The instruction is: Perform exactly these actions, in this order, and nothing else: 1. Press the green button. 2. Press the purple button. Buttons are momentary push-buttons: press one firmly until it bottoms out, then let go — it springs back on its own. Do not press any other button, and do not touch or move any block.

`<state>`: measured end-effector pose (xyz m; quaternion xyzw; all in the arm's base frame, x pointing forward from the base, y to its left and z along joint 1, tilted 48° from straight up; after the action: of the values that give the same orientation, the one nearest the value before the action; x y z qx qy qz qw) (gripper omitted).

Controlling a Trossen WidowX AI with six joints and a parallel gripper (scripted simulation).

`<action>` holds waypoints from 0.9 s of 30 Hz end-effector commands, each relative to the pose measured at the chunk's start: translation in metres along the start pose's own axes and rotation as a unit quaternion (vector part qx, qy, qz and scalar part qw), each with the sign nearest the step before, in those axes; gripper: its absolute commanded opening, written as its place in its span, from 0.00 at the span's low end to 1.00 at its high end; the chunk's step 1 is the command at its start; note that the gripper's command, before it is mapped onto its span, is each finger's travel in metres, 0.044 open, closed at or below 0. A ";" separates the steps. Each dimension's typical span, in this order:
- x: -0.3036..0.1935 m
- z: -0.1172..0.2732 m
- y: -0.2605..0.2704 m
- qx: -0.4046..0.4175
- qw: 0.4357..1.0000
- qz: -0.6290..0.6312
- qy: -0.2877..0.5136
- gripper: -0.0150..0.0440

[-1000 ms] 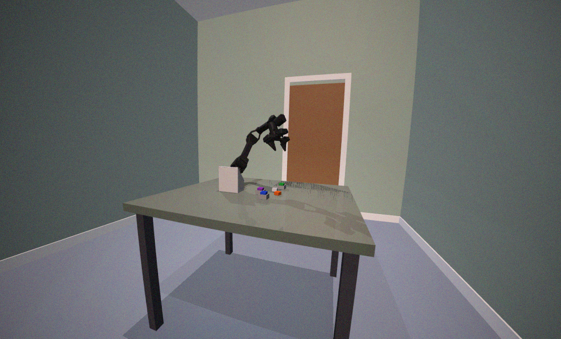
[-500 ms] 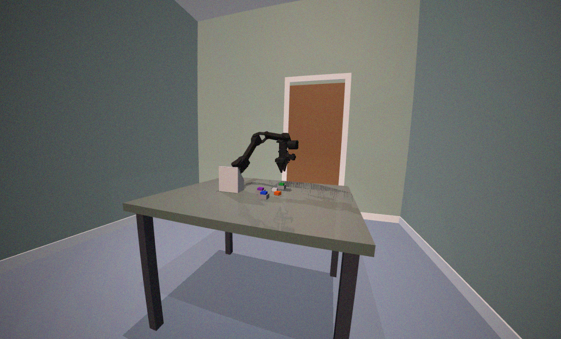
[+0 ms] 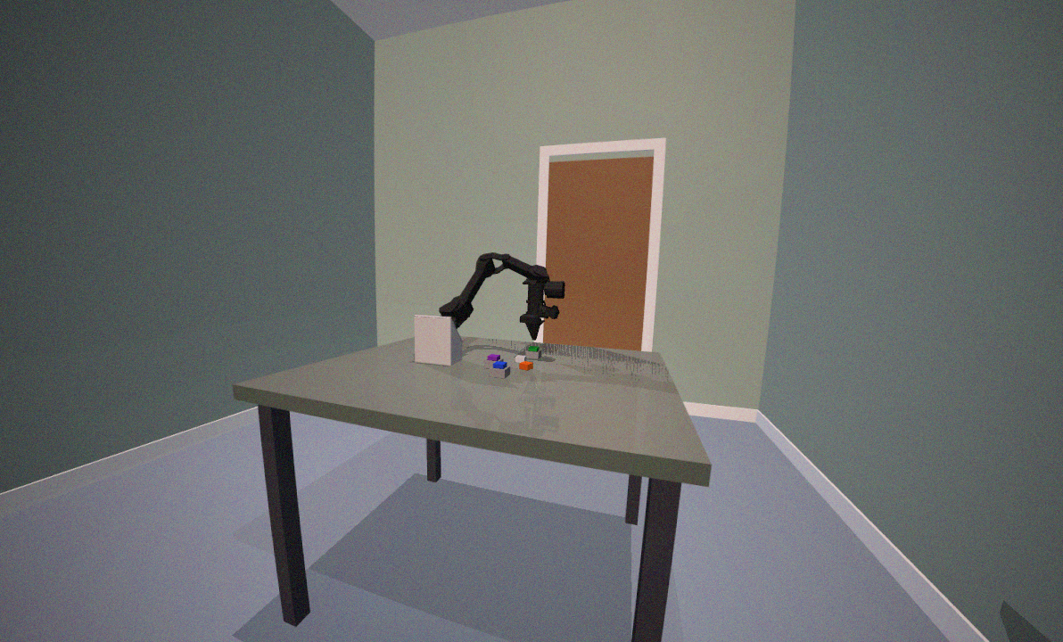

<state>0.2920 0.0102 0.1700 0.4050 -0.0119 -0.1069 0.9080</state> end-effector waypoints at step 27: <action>-0.001 -0.033 0.000 0.002 1.000 -0.003 0.001 0.29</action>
<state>0.2962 0.0332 0.1504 0.4058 -0.0146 -0.1059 0.9077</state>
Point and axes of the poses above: the point midway between the two fingers, 35 mm back from their tips, its own z axis back along the fingers, its own y axis across the jaws, x = y × z, the point moved 7 cm from there along z, back along the fingers, and after that the axes turned 5 degrees about -z, right-handed, at the moved point
